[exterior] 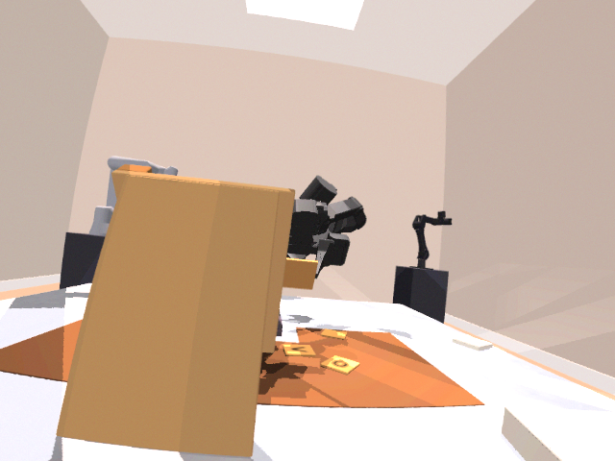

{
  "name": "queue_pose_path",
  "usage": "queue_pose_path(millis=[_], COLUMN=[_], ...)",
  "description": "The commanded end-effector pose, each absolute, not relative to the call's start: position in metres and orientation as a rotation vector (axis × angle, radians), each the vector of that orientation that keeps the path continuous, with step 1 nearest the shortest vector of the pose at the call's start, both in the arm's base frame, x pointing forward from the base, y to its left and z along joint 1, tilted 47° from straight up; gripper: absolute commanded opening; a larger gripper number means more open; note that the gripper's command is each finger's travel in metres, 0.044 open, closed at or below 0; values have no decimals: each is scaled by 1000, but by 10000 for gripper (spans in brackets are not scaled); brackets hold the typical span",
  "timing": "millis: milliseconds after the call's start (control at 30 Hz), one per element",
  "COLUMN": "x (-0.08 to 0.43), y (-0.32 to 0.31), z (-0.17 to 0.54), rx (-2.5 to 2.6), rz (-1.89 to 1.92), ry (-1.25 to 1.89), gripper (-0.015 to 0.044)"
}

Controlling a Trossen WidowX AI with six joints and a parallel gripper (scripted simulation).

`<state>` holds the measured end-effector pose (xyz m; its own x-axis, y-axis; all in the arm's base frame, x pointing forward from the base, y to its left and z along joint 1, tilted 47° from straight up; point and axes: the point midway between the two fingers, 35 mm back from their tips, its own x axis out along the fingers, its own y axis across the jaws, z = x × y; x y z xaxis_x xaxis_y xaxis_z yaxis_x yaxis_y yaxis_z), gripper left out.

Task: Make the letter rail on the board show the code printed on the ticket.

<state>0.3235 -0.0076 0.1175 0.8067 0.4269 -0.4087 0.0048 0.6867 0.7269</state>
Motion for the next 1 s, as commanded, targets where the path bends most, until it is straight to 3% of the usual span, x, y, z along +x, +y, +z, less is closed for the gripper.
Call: queue_pose_path(millis=[0, 967], x=[324, 323], y=[-9, -19], z=[115, 104], rx=[784, 783], rz=[256, 256], ry=[601, 601], gripper=[0, 0])
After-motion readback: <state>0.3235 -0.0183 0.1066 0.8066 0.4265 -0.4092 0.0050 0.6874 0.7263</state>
